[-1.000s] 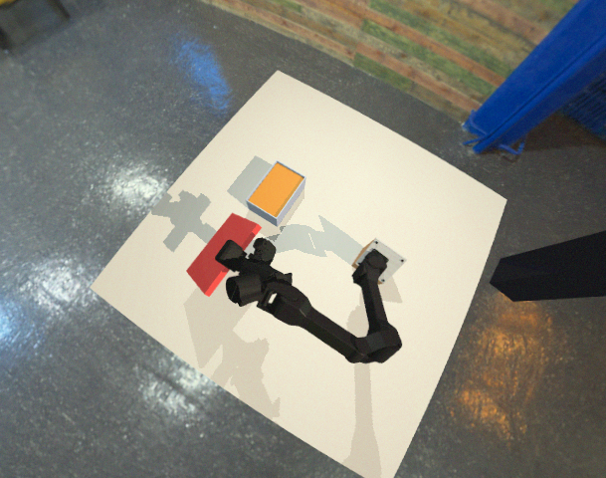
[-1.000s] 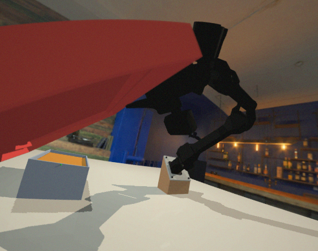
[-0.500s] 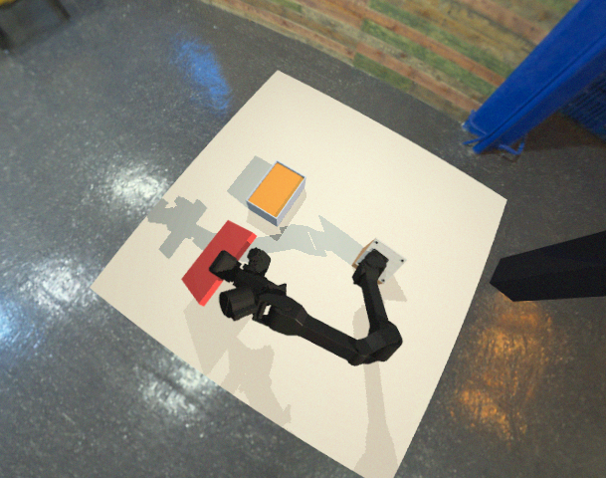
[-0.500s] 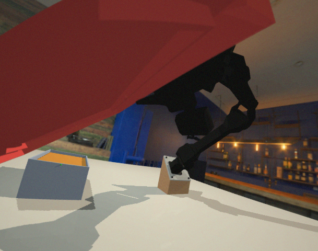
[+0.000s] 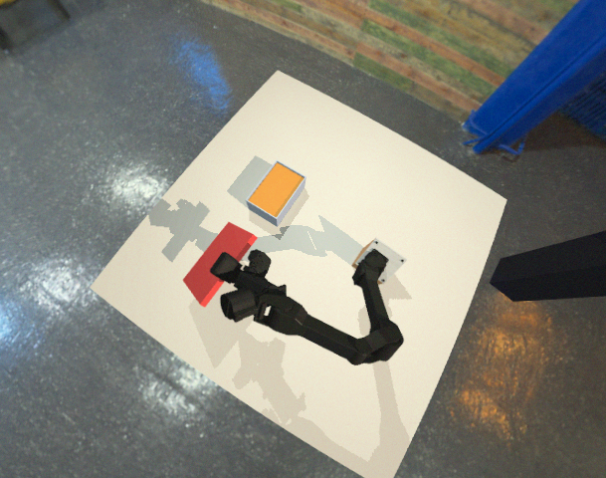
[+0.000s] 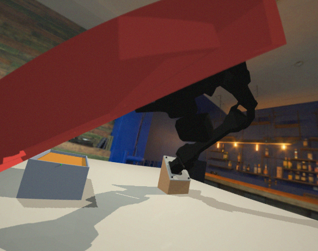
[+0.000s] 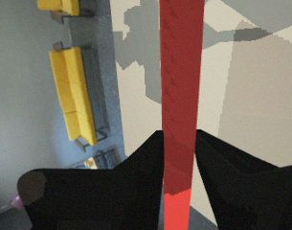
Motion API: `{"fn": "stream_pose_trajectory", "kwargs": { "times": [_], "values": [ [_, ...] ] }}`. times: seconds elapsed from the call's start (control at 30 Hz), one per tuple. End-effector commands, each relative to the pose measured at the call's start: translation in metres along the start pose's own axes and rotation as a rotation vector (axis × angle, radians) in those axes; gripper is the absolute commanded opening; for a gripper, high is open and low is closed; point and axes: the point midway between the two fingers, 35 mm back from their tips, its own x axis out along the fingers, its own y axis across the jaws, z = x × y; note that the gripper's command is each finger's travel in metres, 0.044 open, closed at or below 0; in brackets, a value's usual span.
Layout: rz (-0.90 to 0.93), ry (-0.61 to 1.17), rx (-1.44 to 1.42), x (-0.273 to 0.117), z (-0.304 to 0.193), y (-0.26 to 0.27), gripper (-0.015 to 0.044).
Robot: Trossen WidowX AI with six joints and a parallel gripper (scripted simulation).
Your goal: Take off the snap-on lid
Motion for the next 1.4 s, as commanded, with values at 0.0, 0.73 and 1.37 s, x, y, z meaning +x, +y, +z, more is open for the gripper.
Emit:
{"fn": "stream_pose_trajectory", "kwargs": {
  "times": [0.0, 0.73, 1.37],
  "values": [
    [0.017, -0.001, 0.003, 0.001, 0.0, 0.0, 0.0],
    [0.017, 0.001, 0.004, 0.012, 0.0, -0.013, 0.0],
    [0.018, 0.002, 0.005, 0.022, 0.0, -0.024, 0.0]
  ]
}}
